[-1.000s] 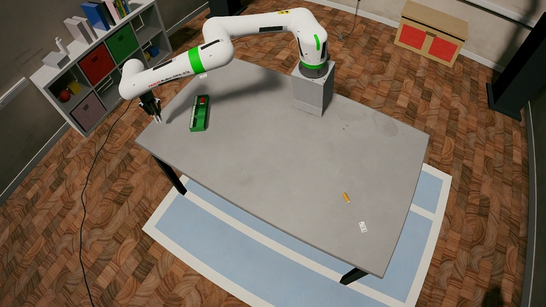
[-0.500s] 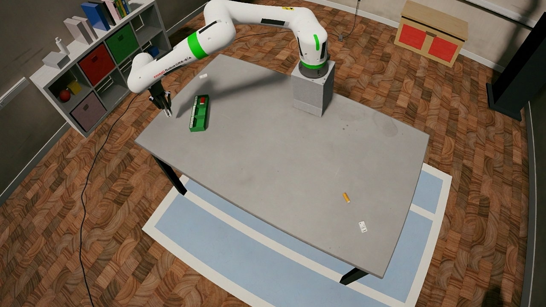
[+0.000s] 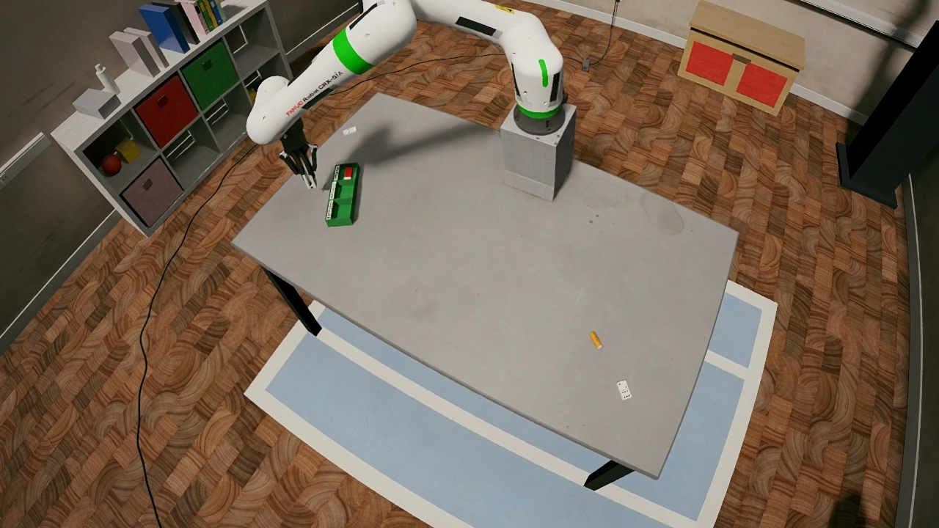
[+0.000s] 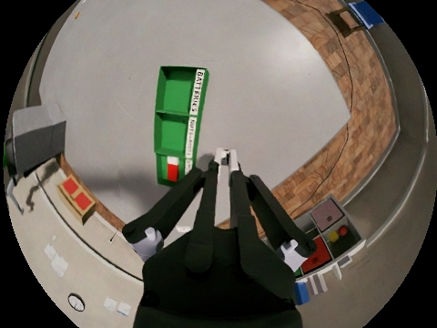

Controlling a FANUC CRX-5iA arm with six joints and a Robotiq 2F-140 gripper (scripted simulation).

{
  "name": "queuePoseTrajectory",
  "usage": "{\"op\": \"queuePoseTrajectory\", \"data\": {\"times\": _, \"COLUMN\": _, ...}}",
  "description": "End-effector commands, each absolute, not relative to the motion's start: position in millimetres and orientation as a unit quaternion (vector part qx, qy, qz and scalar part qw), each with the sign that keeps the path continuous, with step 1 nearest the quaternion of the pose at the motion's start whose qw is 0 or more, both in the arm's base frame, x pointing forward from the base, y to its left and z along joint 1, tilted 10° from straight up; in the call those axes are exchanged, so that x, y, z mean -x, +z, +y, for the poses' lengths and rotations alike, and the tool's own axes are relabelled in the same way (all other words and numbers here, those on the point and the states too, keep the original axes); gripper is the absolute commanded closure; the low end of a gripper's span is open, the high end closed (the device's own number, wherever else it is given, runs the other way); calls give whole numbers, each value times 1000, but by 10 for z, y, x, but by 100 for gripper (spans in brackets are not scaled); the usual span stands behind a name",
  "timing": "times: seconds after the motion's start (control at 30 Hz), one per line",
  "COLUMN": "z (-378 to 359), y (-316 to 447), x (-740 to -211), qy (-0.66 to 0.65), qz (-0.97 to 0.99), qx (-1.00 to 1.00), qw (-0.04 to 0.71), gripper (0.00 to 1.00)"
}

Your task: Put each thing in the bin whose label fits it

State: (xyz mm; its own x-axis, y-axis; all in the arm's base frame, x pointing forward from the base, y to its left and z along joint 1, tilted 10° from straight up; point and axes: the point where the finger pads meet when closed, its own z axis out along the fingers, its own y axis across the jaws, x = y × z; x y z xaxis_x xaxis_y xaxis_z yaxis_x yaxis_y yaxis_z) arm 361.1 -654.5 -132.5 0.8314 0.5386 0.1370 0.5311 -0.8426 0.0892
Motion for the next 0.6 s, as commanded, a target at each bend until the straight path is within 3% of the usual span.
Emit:
{"op": "queuePoseTrajectory", "data": {"times": 0.0, "z": -6439, "y": -1355, "x": -3407, "qy": 79, "qz": 280, "qx": -956, "qw": 28, "gripper": 85}}
{"op": "queuePoseTrajectory", "data": {"times": 0.57, "z": -6057, "y": -1478, "x": -2701, "qy": 80, "qz": 243, "qx": -966, "qw": 25, "gripper": 85}}
